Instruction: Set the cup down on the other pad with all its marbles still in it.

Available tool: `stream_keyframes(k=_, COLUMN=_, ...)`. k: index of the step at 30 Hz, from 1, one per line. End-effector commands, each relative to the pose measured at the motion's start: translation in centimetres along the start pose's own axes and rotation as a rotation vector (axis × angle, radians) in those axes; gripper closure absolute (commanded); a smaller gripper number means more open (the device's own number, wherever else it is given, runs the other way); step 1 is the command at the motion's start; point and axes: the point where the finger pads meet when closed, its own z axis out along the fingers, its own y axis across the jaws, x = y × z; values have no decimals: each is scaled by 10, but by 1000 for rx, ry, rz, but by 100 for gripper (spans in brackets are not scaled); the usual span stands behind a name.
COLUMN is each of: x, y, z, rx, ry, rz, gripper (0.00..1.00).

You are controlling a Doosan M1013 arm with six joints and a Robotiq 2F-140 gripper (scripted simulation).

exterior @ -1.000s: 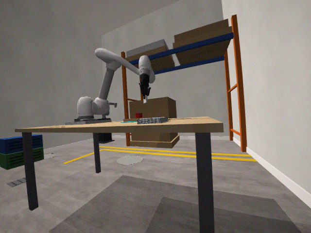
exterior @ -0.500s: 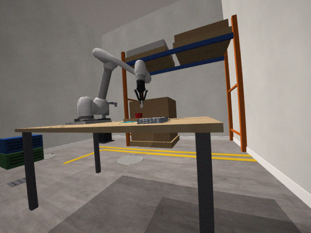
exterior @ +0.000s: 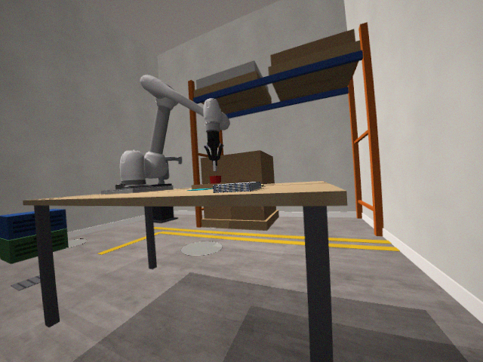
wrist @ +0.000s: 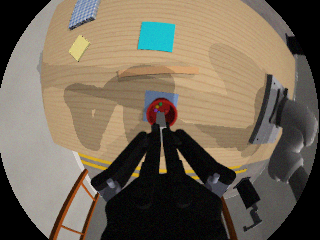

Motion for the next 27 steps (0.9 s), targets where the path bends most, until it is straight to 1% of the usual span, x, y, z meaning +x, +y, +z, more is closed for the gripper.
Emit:
stream_keyframes(k=1, x=-3, y=3, z=0, rx=0, ry=-3, rz=24, gripper=100)
stream_keyframes(k=9, x=-4, y=3, z=0, rx=0, ry=-4, rz=26, gripper=100)
stream_keyframes(k=10, x=-4, y=3, z=0, rx=0, ry=-4, rz=26, gripper=41)
stream_keyframes(k=27, x=-4, y=3, z=0, rx=0, ry=-4, rz=26, gripper=41)
